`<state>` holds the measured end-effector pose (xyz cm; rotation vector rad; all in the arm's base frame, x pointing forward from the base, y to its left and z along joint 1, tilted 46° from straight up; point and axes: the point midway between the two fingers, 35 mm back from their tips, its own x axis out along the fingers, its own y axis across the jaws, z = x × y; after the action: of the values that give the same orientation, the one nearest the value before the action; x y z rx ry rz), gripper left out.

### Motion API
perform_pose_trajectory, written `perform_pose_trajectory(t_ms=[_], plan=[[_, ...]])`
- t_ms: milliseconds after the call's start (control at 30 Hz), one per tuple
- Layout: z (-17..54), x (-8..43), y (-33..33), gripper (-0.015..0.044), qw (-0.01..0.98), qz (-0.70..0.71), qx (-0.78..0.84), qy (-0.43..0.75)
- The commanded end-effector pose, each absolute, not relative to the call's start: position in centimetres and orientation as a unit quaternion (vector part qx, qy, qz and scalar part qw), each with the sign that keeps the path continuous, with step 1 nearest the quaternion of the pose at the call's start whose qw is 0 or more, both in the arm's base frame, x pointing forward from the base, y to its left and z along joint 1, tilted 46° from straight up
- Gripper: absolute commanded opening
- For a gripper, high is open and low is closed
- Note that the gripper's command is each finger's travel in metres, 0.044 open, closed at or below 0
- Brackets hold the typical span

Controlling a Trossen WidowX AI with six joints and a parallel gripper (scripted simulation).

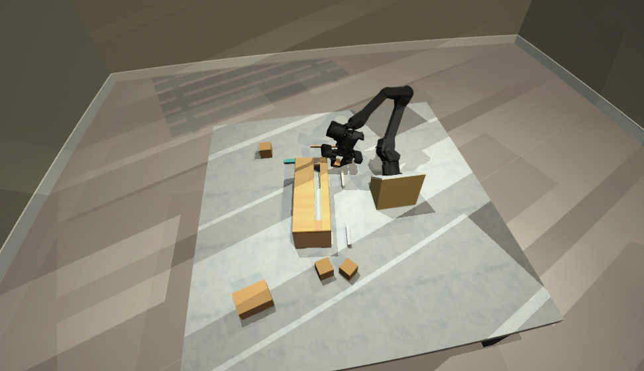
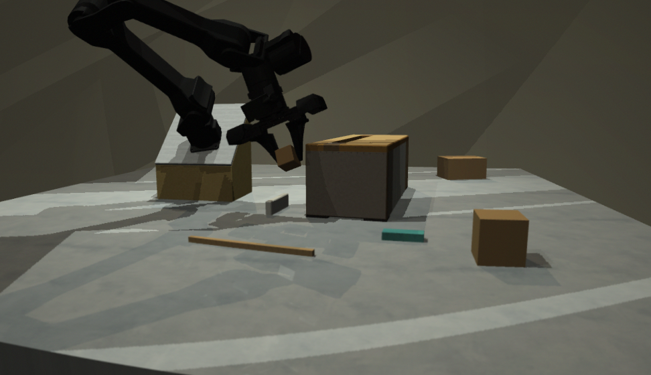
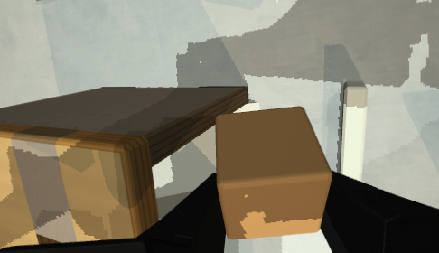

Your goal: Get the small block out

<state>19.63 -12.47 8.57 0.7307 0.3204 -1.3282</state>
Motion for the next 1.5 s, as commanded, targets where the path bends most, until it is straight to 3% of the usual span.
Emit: perform_pose_trajectory(t_ms=[0,733,1467], plan=[[8.8,19.8,-12.3,0.0000,0.738,-0.588,0.275,0.186],[9.8,20.1,-11.3,0.0000,0.780,-0.464,-0.072,0.413],[10.9,20.4,-10.3,0.0000,0.670,-0.256,-0.406,0.566]])
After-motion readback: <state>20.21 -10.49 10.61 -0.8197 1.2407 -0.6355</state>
